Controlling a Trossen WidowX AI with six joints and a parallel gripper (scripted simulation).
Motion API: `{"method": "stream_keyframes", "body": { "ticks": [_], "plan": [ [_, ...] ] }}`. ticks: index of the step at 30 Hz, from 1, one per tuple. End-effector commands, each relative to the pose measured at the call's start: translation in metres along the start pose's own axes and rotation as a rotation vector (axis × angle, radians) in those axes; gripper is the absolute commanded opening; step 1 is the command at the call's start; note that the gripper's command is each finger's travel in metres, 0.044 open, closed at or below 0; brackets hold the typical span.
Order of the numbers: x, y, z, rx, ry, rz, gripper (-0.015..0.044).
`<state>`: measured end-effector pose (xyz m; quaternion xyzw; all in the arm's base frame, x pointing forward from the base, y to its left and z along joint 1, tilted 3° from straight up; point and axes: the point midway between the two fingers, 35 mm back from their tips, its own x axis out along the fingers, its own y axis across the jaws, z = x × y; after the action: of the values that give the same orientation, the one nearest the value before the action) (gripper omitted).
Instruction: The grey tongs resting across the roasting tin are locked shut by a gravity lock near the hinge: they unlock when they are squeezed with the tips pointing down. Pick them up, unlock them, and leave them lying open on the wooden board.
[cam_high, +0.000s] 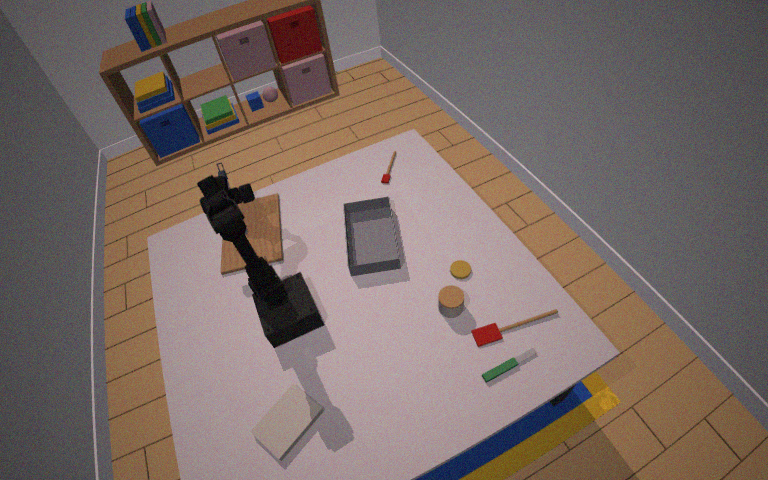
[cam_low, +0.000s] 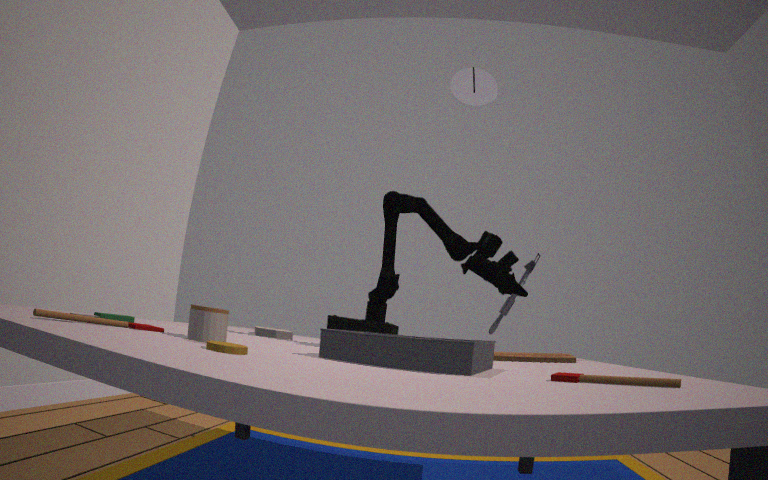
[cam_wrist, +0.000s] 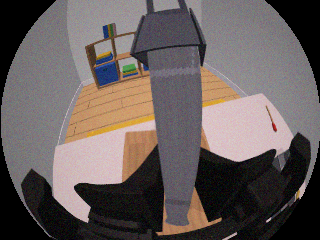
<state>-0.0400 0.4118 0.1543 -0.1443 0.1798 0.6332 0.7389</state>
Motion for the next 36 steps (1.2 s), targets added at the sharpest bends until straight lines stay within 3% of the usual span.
{"method": "stream_keyframes", "body": {
  "ticks": [1,9,36],
  "plan": [
    [-0.011,-0.003,0.003,0.011,-0.068,-0.005,-0.0150],
    [-0.027,-0.008,0.001,0.037,-0.170,-0.009,-0.0150],
    [-0.028,-0.008,0.001,0.037,-0.172,-0.010,-0.0150]
  ]
}}
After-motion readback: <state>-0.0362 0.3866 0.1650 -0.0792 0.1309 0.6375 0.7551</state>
